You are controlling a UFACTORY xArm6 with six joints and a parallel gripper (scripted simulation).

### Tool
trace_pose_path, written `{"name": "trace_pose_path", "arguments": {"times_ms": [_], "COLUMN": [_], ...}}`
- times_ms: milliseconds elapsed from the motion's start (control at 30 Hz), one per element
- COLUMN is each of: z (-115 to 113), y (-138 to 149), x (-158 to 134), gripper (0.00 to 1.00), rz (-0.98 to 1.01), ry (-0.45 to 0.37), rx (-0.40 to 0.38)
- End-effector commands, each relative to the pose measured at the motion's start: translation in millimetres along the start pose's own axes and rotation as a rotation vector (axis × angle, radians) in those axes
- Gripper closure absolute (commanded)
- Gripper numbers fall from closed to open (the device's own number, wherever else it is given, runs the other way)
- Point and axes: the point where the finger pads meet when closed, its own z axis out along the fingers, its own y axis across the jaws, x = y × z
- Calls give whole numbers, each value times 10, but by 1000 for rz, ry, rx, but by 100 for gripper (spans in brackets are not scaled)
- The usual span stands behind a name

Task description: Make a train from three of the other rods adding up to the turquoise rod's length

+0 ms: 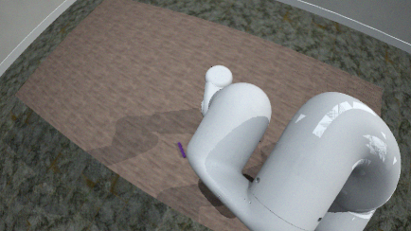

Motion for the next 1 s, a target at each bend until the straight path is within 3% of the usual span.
{"name": "trace_pose_path", "arguments": {"times_ms": [0,367,667,967], "z": [-15,-383,-967,-1010], "y": [-8,-7,-6,-6], "x": [-11,-10,-9,-9], "gripper": [96,96,96,96], "rz": [-1,-1,-1,-1], "ry": [-2,-2,-2,-2], "rx": [2,2,2,2]}}
